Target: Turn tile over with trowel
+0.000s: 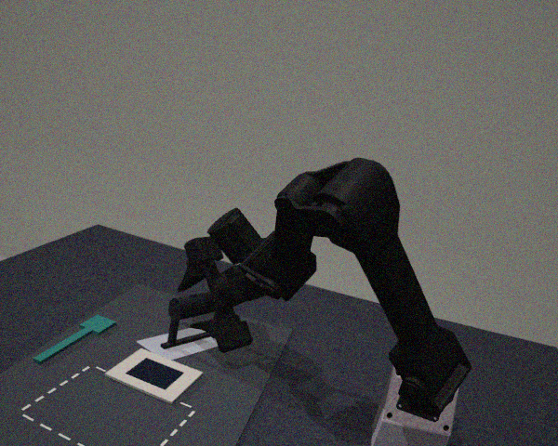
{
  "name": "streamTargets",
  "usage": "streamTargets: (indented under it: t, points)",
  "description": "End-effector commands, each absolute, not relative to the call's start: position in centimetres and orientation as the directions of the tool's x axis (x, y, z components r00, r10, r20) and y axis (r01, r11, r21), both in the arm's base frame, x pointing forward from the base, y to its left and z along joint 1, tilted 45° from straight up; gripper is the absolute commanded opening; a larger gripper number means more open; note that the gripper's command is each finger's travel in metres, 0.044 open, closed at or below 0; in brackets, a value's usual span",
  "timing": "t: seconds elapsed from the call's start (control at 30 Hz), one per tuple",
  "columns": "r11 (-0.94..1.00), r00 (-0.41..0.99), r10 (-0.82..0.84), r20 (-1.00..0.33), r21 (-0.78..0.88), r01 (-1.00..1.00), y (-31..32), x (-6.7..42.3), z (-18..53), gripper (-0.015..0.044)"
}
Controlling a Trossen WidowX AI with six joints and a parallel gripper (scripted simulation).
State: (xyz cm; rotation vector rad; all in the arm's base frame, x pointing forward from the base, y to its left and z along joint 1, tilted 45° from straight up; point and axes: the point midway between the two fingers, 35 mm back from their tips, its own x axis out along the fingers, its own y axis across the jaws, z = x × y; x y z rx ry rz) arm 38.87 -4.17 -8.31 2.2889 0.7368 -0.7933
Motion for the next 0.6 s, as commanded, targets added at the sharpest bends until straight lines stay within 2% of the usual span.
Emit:
streamTargets:
  t: [0.0, 0.23, 0.43, 0.57]
  points:
    - [-0.667, 0.668, 0.297, -0.682, 0.352, 0.656, -3.96, 39.49, -8.95, 0.0300]
    - [-0.668, 0.669, 0.297, -0.682, 0.353, 0.656, -3.63, 40.03, -9.60, 0.0300]
    - [-0.668, 0.669, 0.297, -0.682, 0.353, 0.656, -3.63, 40.03, -9.60, 0.0142]
    - [-0.668, 0.669, 0.297, -0.682, 0.353, 0.656, -3.63, 40.03, -9.60, 0.0116]
